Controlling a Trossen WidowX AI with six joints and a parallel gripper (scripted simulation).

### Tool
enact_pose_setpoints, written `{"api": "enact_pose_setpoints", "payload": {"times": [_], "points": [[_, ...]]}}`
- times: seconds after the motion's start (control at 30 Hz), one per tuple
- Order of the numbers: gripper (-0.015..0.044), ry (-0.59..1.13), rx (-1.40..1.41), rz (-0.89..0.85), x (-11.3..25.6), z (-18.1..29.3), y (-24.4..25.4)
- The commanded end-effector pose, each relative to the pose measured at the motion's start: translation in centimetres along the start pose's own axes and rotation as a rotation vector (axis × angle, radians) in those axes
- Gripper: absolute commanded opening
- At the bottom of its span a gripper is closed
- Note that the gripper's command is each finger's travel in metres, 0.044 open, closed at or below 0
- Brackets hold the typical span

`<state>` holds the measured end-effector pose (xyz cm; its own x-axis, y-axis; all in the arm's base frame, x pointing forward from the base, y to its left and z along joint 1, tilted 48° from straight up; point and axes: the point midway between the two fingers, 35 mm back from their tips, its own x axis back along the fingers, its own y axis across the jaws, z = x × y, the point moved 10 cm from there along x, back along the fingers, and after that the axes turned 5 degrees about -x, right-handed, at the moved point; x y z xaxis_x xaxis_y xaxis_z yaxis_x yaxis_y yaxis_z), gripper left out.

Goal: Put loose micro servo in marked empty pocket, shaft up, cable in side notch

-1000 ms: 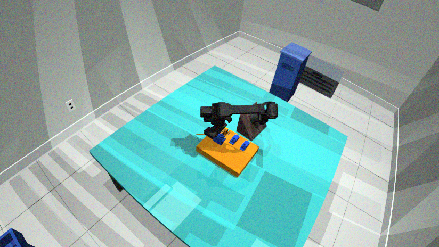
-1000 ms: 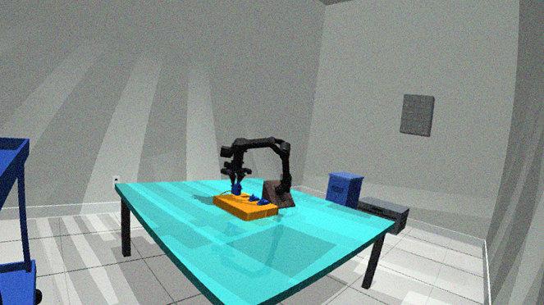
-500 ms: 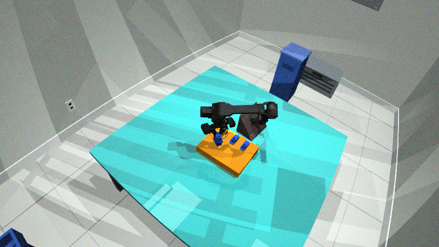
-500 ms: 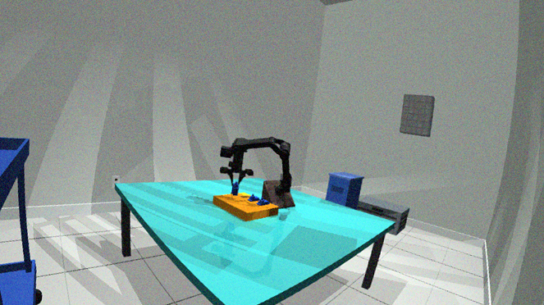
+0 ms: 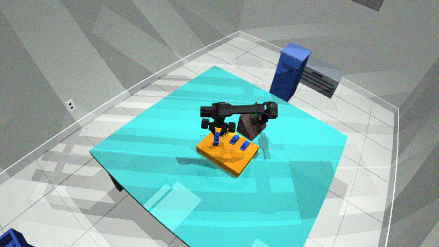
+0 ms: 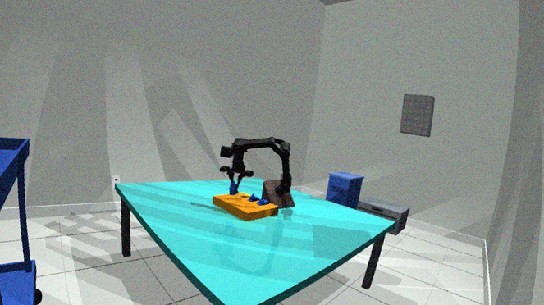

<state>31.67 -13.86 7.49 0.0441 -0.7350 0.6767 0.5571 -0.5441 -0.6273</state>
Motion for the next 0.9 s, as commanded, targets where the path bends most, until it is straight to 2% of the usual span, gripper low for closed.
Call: {"api": "enact_pose_setpoints", "payload": {"times": [0.0,0.37,0.67,0.87], "points": [[0.0,0.003,-0.158,-0.005,0.2,-0.1,0.1],[0.0,0.004,-0.513,-0.004,0.2,-0.1,0.1],[0.0,0.004,-0.519,-0.005,0.2,-0.3,0.0],[0.0,0.003,-0.52,-0.005,0.2,-2.2,-0.8]]}}
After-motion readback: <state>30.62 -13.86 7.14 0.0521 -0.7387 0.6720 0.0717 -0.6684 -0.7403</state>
